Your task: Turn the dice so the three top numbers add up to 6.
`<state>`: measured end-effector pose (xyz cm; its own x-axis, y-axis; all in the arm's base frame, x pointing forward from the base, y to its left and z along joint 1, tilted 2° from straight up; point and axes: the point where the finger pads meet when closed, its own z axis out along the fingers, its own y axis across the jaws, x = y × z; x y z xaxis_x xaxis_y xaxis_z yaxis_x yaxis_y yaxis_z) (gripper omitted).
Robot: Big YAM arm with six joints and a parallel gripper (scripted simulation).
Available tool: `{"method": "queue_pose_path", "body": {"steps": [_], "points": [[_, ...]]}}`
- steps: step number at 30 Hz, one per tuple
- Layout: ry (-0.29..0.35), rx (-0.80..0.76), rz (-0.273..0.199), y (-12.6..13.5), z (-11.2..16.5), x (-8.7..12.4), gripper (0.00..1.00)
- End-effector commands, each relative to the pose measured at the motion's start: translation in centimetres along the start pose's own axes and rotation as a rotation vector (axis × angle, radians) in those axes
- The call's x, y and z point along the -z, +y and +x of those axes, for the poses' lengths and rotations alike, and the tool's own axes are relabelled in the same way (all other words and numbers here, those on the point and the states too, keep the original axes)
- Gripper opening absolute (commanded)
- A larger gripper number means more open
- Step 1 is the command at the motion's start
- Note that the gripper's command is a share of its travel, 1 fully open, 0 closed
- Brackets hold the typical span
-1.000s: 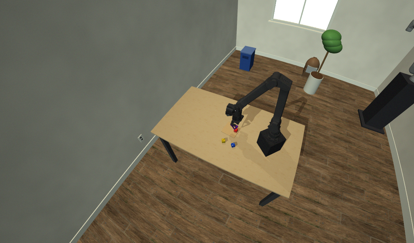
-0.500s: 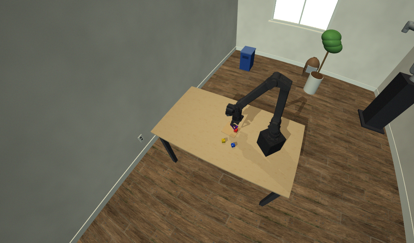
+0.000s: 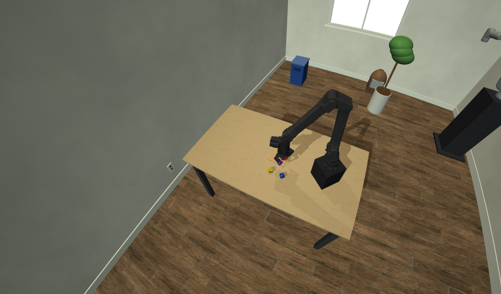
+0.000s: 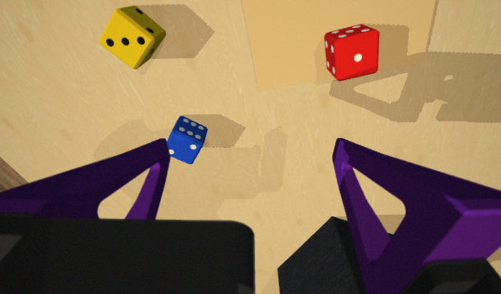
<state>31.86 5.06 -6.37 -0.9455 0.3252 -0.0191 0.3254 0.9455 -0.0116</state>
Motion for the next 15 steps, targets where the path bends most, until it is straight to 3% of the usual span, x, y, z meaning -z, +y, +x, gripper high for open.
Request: {"method": "queue_pose_path", "body": {"steps": [1,4,7,9,15], "points": [[-0.036,-0.175,-0.019,1.2,-0.7,0.7,1.00],[-0.037,-0.271,-0.025,3.2,0.0,0.6,1.00],[-0.035,-0.280,-0.024,3.3,0.2,0.5,1.00],[-0.014,-0.373,-0.007,4.1,2.4,-0.2,1.00],[-0.028,-0.529,-0.032,7.1,3.8,0.4,1.00]]}}
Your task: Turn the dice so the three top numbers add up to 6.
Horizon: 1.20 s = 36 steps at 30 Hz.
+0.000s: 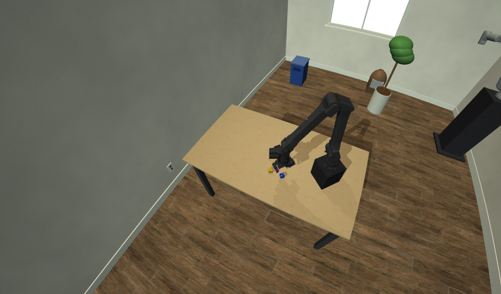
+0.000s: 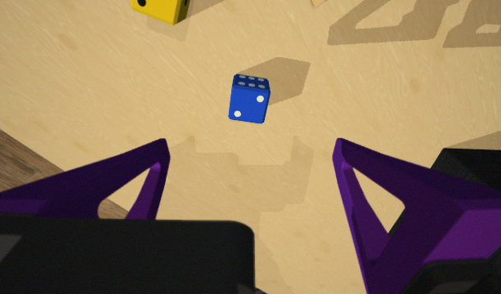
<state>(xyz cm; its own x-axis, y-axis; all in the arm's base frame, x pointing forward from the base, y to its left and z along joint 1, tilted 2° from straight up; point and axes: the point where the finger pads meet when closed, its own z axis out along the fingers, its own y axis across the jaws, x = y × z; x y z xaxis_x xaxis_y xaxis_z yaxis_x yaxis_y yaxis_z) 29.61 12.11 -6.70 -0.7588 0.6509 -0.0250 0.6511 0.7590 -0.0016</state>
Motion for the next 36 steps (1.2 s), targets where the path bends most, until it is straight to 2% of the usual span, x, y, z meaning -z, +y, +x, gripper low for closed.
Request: {"method": "queue_pose_path", "body": {"steps": [1,3,4,9,36], "points": [[-0.017,-0.157,-0.031,1.30,0.01,0.52,1.00],[-0.016,-0.183,-0.027,0.89,-0.56,0.47,1.00],[-0.016,-0.183,-0.027,0.89,-0.56,0.47,0.45],[-0.016,-0.160,-0.027,1.22,0.11,0.49,0.45],[-0.016,-0.169,-0.027,1.00,-0.33,0.48,0.45]]}}
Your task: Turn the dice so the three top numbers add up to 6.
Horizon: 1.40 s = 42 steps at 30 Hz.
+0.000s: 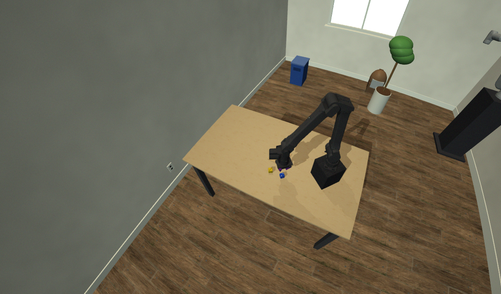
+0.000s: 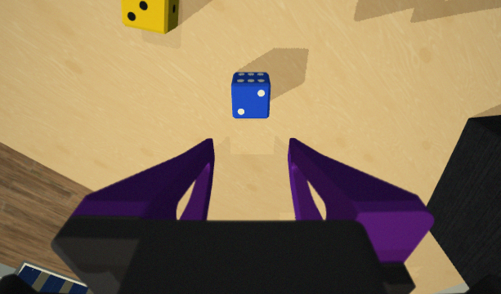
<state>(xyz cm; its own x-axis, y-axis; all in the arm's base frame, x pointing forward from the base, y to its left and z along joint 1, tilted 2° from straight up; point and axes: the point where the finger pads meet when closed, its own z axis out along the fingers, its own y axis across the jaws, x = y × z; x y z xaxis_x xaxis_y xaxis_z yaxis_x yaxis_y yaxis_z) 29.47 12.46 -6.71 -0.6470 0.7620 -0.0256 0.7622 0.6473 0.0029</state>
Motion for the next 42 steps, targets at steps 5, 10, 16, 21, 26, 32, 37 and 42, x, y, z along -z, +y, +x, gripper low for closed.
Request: {"method": "queue_pose_path", "body": {"steps": [5,10,16,21,26,32,37,42], "points": [[-0.013,-0.011,-0.027,0.9,-0.5,0.4,0.45],[-0.010,-0.011,-0.018,0.7,-0.4,0.0,0.45],[-0.011,-0.011,-0.020,0.9,-0.5,-0.3,0.45],[-0.009,-0.011,-0.012,0.5,-0.4,-1.0,0.45],[-0.011,-0.012,-0.018,0.9,-0.5,-1.3,0.45],[-0.009,-0.011,-0.012,0.5,-0.4,-2.3,0.45],[-0.008,-0.010,-0.011,0.4,-0.4,-3.1,0.45],[-0.012,-0.010,-0.024,0.9,-0.6,-3.3,0.45]]}}
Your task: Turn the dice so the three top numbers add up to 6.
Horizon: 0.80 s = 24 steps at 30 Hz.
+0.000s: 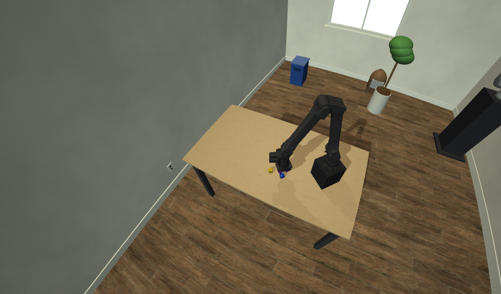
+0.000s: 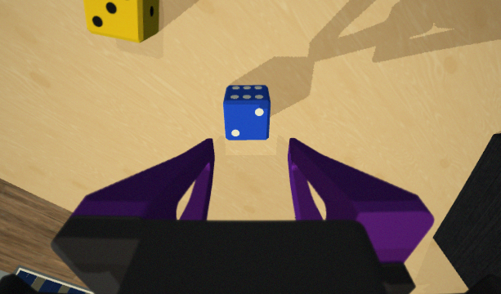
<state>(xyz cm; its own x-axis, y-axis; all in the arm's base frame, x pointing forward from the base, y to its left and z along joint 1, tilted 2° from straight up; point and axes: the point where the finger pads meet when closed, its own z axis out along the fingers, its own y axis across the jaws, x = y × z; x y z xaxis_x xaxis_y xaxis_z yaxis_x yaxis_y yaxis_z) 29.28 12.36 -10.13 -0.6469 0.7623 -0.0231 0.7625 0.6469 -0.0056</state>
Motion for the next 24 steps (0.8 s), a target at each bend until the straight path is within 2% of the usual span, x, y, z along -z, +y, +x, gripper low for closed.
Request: {"method": "queue_pose_path", "body": {"steps": [1,8,10,13,17,21,24], "points": [[-0.013,-0.010,-0.027,1.1,-0.7,-0.2,0.45],[-0.012,-0.008,-0.025,1.0,-0.6,-1.1,0.45],[-0.017,-0.008,-0.039,1.3,-0.7,-0.9,0.45],[-0.012,-0.008,-0.025,1.0,-0.6,-1.6,0.45],[-0.017,-0.008,-0.040,1.4,-0.7,-1.2,0.45],[-0.013,-0.007,-0.026,1.1,-0.6,-1.8,0.45],[-0.018,-0.008,-0.045,1.5,-0.8,-1.2,0.45]]}}
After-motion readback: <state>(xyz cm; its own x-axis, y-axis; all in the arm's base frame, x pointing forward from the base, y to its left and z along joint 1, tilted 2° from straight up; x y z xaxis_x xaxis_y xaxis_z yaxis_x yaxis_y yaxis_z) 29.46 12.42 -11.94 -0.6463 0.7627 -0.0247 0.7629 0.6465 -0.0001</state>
